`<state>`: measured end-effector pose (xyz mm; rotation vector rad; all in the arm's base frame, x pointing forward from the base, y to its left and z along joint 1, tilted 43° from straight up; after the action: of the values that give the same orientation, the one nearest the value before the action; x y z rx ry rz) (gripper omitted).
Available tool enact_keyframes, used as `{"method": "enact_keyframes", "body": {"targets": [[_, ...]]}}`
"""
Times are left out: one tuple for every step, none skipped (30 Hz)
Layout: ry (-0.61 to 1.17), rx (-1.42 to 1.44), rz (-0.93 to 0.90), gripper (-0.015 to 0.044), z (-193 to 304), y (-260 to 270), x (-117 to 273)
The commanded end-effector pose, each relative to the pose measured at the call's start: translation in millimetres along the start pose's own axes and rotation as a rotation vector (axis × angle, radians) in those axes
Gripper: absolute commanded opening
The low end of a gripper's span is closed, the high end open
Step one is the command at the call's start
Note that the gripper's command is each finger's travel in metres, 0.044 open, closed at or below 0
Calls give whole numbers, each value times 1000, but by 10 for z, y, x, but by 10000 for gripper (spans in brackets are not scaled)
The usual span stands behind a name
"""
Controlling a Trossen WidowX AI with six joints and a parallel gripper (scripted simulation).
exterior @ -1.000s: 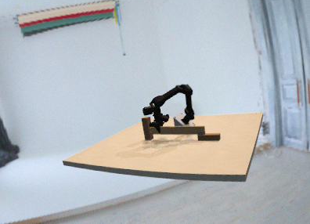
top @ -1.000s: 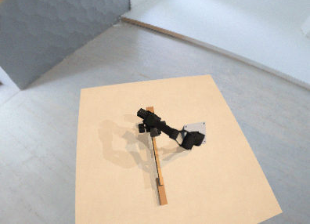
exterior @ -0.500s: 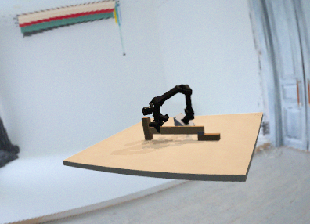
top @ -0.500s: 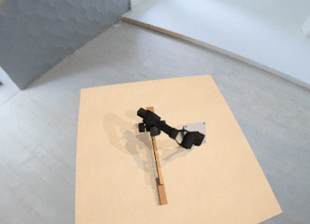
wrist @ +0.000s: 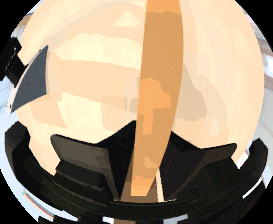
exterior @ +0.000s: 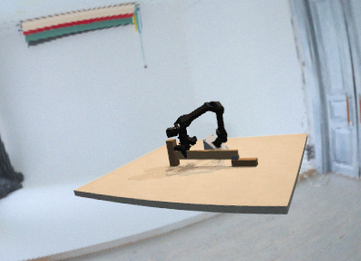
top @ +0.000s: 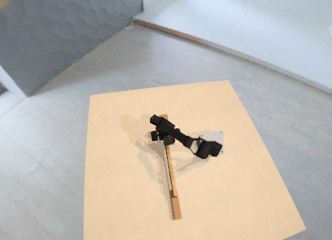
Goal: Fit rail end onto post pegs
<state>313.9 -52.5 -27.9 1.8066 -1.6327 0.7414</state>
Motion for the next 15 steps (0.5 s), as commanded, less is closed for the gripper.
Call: {"method": "enact_keyframes", "body": {"targets": [[3,0,4,0,41,-5,15],[3,0,4,0,44,-5,15],[3,0,4,0,48,-6,16],[3,0,4,0,51,-6,16],[3,0,4,0,54,-6,16],[3,0,4,0,57,-6,17],[3,0,5,0,60,-6,17],[3,0,5,0,63,-7,17],[1,0,0,26,27,-3,2],[1,0,0,53,27,-3,2],[1,0,0,79,27,-3,2],[1,0,0,105,27,-3,2],[1,0,0,131,27,-3,2],[1,0,0,157,27,-3,2],[1,0,0,184,27,-3,2]]}}
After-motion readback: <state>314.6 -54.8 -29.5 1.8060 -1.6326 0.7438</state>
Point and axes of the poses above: the point midway between the two fingers, 35 mm back from their tips, its own x axis back along the fingers, its own y axis across the jaws, z = x × y, the point moved 1 cm from there along x, back along the fingers, and after that the axes turned 4 degrees about -x, right-handed, at the moved point
